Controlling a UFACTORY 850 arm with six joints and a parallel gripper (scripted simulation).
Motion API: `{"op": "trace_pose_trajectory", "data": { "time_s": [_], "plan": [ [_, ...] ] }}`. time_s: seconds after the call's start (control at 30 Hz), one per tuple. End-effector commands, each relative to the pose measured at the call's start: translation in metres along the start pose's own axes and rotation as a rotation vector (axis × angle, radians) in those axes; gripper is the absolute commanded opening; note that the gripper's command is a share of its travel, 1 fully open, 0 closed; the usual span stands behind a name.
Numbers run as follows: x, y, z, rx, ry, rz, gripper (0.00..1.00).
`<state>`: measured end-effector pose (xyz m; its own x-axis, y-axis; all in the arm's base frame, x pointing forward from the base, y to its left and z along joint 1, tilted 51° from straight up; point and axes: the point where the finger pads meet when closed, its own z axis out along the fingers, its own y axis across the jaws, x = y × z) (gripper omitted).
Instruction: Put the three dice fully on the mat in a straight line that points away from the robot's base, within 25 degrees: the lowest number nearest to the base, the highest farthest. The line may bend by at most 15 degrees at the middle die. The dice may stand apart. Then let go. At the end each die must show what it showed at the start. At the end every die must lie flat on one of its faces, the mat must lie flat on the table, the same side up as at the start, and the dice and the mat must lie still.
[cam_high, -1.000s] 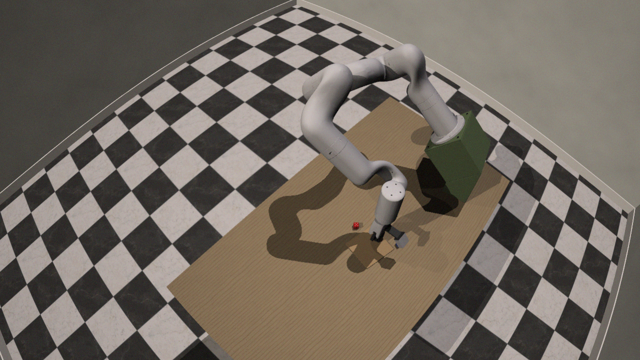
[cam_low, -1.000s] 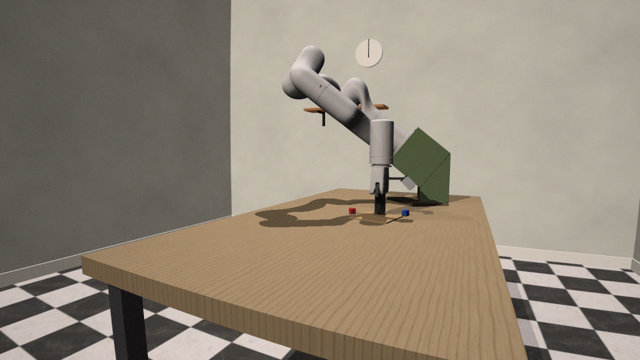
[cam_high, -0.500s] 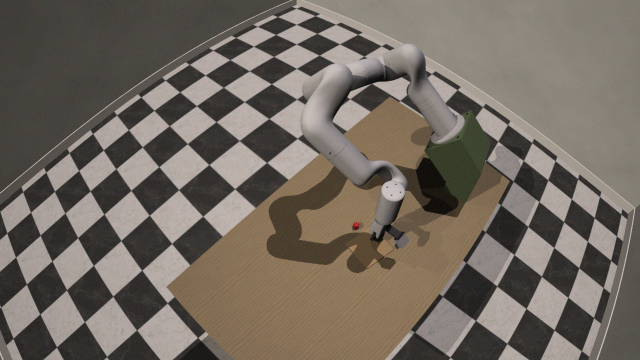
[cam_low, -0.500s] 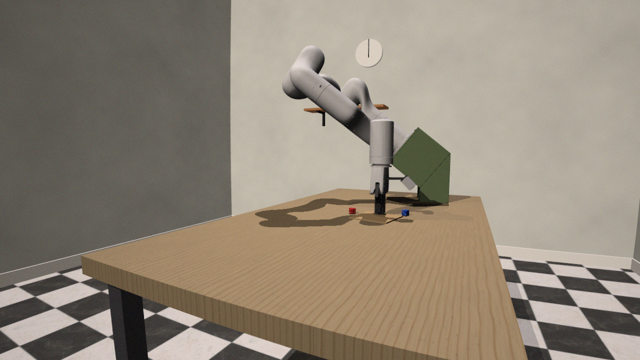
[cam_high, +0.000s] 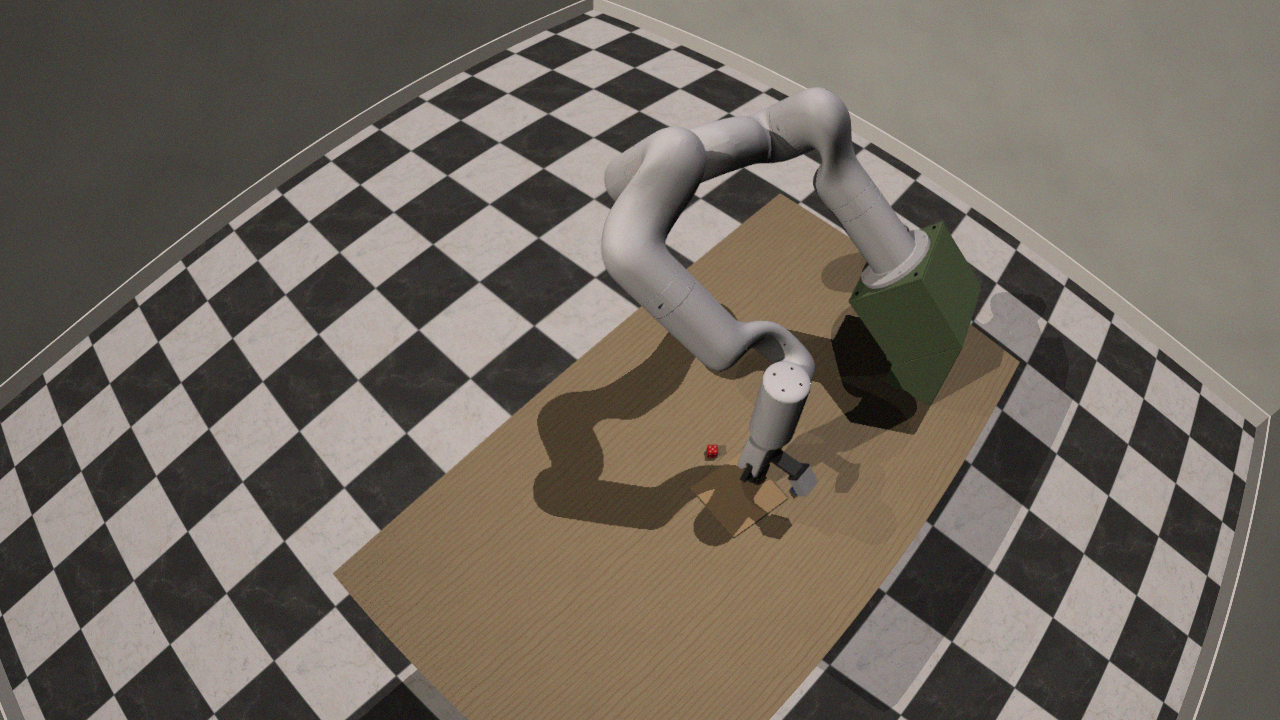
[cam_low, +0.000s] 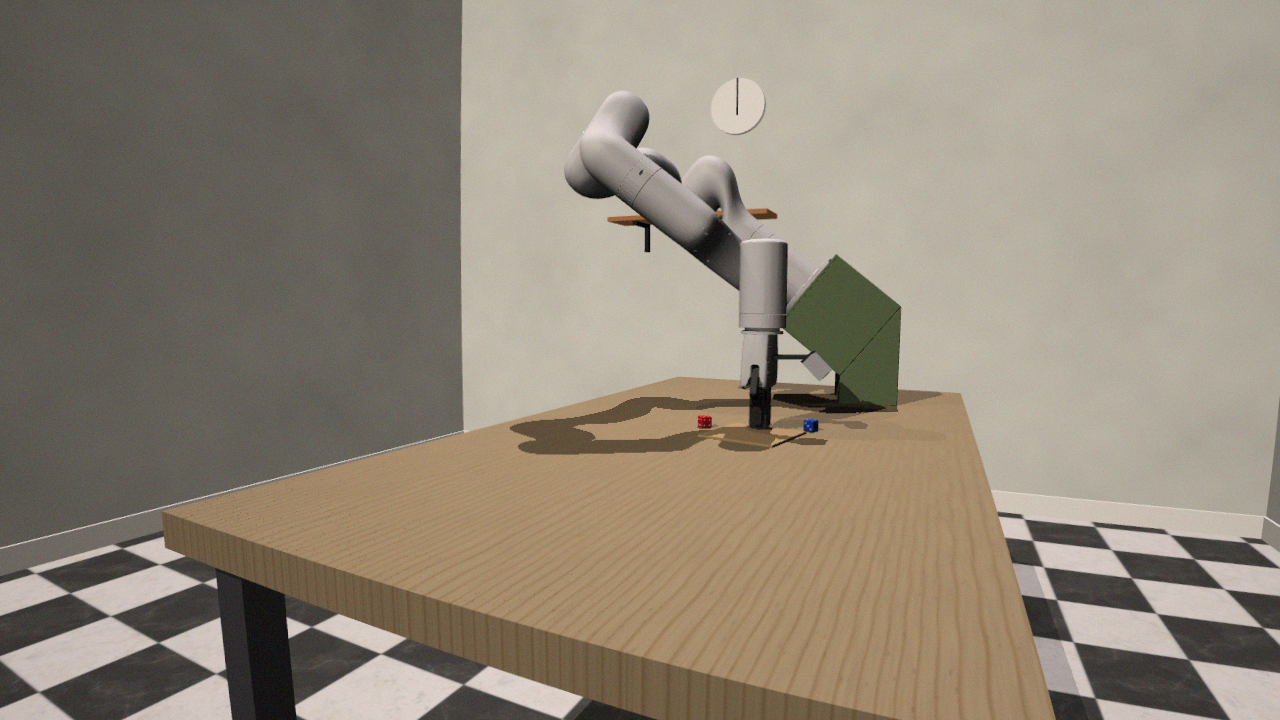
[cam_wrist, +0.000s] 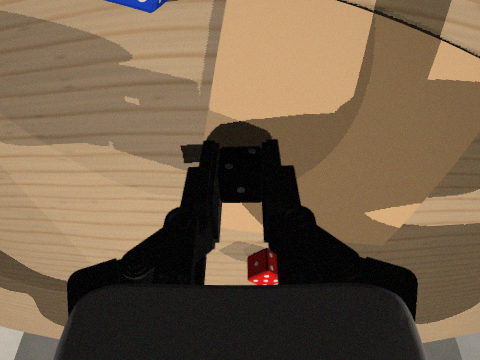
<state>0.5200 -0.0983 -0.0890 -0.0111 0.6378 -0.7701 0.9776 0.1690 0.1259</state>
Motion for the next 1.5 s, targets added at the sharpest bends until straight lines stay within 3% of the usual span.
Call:
{"op": "trace_pose_trajectory", "data": {
  "time_s": [0.0, 0.1, 0.53, 1.0, 1.23, 1.47],
  "plan": [
    [0.000, 0.001, 0.000, -0.001, 0.000, 0.000, 0.15],
    [0.000, 0.001, 0.000, -0.001, 0.000, 0.000, 0.15],
    [0.000, 0.001, 0.000, -0.001, 0.000, 0.000, 0.36],
    [0.000, 0.001, -0.002, -0.001, 0.000, 0.000, 0.36],
    [0.000, 0.001, -0.016, -0.001, 0.000, 0.000, 0.36],
    [0.000, 0.001, -0.053, -0.001, 0.000, 0.000, 0.36]
  ]
}}
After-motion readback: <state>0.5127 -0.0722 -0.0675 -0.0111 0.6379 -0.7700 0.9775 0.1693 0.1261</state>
